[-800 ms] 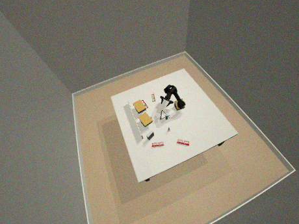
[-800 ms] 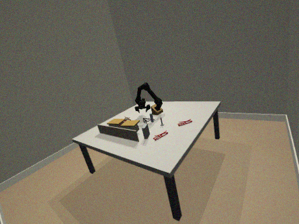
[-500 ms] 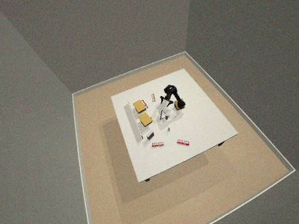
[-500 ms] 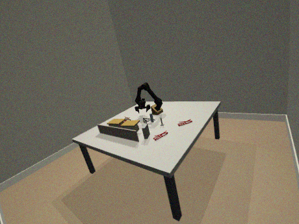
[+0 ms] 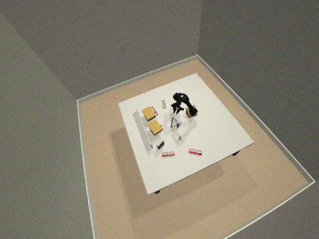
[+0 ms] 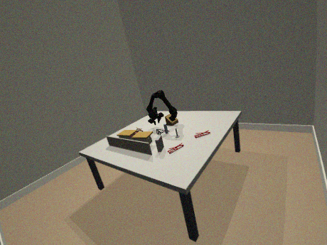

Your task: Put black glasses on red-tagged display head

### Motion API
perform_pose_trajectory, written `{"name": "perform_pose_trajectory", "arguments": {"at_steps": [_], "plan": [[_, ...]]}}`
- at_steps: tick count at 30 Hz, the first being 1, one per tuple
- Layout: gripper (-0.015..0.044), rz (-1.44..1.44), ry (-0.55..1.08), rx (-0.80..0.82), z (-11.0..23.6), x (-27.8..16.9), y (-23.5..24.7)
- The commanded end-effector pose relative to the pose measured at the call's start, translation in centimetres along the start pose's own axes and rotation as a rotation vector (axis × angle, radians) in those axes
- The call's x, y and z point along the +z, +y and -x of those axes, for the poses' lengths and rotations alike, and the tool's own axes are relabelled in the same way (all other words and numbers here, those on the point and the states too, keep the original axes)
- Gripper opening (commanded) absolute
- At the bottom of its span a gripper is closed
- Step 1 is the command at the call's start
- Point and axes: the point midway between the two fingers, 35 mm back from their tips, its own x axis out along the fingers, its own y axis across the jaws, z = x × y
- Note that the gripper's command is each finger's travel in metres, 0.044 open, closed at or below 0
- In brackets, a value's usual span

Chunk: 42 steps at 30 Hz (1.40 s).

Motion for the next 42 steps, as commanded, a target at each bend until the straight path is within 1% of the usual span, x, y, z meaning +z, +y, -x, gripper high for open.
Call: {"name": "perform_pose_trajectory", "arguments": {"at_steps": [1, 5, 8, 15, 21, 31, 42], "plan": [[0.02, -0.557, 0.28, -0.089, -1.4, 0.6, 0.5], [0.02, -0.676, 0.364, -0.161, -1.9, 0.9, 0.6], [0.02, -0.776, 0.392, -0.208, -2.1, 1.1, 0.7], [0.02, -0.986, 0.446, -0.344, -2.9, 1.7, 0.8], [0.02, -1.174, 0.454, -0.47, -3.4, 2.2, 1.0], [0.02, -1.458, 0.405, -0.705, -4.5, 3.2, 1.4], [0.02, -1.753, 0.241, -0.951, -5.8, 4.5, 1.9]]}}
